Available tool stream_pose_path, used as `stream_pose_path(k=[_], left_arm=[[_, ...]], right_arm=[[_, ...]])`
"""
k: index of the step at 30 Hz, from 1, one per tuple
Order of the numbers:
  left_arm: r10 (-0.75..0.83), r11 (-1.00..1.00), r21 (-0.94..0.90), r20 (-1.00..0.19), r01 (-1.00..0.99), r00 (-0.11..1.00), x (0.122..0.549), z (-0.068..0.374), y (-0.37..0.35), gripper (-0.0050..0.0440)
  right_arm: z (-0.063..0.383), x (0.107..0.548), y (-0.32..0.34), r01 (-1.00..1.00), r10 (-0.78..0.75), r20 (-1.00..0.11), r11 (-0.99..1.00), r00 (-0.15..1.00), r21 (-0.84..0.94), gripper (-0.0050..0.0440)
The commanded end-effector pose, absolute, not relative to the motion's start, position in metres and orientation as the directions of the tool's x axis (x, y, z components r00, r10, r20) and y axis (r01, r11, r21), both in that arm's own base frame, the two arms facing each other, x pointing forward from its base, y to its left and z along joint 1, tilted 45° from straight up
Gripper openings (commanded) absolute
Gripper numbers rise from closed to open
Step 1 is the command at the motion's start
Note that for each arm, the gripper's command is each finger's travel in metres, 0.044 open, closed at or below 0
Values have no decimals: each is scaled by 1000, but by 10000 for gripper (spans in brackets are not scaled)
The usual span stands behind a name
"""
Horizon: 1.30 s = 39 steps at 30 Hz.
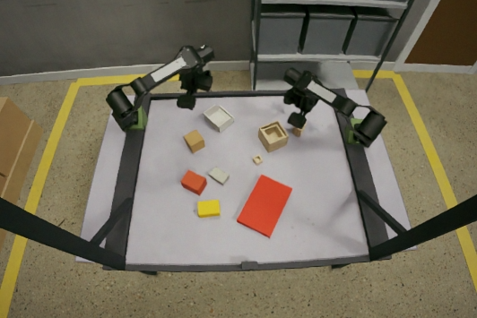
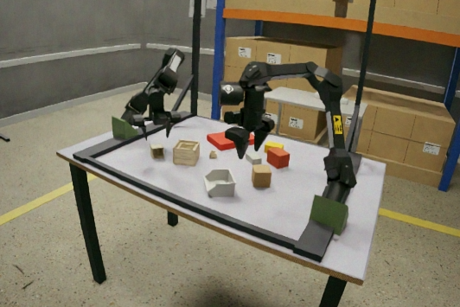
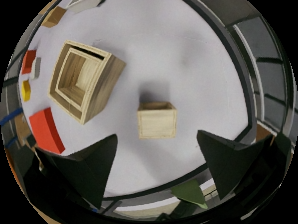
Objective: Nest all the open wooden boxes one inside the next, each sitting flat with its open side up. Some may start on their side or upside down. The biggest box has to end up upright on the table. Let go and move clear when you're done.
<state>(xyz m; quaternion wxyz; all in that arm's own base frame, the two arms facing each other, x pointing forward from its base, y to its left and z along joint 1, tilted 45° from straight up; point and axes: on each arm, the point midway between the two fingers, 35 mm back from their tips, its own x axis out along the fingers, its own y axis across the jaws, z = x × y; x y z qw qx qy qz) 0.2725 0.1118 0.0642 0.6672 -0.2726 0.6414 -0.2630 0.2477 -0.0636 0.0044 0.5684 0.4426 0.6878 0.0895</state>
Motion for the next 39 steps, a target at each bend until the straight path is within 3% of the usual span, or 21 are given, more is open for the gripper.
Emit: stream_pose_path(k=[1,14,29,34,39], left_arm=[[-719,694,-719,-693,22,51,274,69,117,400],[-717,697,-717,-696,21,46,273,69,115,400],[-717,697,-717,-696,21,46,273,69,115,400],[-717,697,-717,-696,21,46,273,69,115,400],[-717,697,-717,-696,21,46,273,69,115,400]], right_arm=[[5,246,-63,513,707,-706,592,41,622,400],[-38,247,-20,517,715,-698,585,35,625,400],[-48,248,-11,516,713,-700,587,33,623,400],[-45,251,-14,506,708,-705,592,45,627,280],[-45,251,-14,506,708,-705,592,45,627,253]])
